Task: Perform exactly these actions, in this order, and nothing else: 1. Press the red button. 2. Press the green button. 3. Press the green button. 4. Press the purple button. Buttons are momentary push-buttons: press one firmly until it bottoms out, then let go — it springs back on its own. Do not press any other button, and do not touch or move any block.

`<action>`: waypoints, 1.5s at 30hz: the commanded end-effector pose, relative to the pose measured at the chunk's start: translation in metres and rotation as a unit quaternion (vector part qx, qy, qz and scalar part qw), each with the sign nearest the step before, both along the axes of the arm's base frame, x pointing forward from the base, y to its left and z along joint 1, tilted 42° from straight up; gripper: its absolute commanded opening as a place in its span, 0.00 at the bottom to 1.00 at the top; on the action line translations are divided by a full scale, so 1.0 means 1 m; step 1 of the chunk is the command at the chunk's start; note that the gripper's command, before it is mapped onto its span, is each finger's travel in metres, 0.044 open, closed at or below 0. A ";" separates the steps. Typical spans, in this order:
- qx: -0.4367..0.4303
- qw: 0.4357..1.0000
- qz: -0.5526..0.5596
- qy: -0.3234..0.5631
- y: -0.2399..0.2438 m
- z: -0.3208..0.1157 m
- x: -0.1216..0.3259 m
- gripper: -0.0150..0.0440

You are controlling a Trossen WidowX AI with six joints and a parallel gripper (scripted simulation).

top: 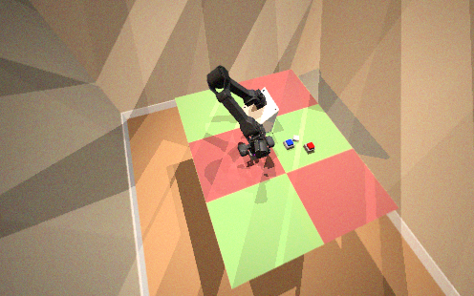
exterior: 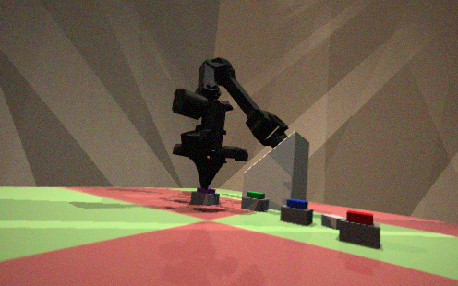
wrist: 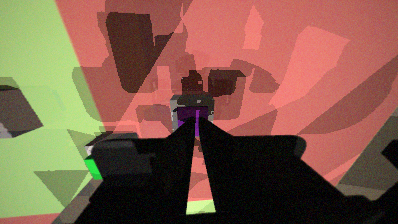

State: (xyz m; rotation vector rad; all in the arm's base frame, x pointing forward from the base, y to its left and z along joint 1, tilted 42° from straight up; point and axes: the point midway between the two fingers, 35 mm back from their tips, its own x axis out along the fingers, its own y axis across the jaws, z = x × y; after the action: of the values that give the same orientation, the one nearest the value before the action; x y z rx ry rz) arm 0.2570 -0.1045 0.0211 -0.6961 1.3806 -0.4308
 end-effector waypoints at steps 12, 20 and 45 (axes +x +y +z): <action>0.002 1.000 0.000 0.010 -0.001 -0.006 -0.003 0.29; 0.000 1.000 0.000 0.002 0.000 -0.001 0.000 0.29; 0.051 0.998 0.027 0.030 0.206 -0.065 0.022 0.93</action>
State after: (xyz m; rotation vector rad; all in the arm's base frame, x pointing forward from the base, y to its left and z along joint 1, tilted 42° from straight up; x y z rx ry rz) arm 0.2879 0.0680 -0.0212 -0.6665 1.4063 -0.2900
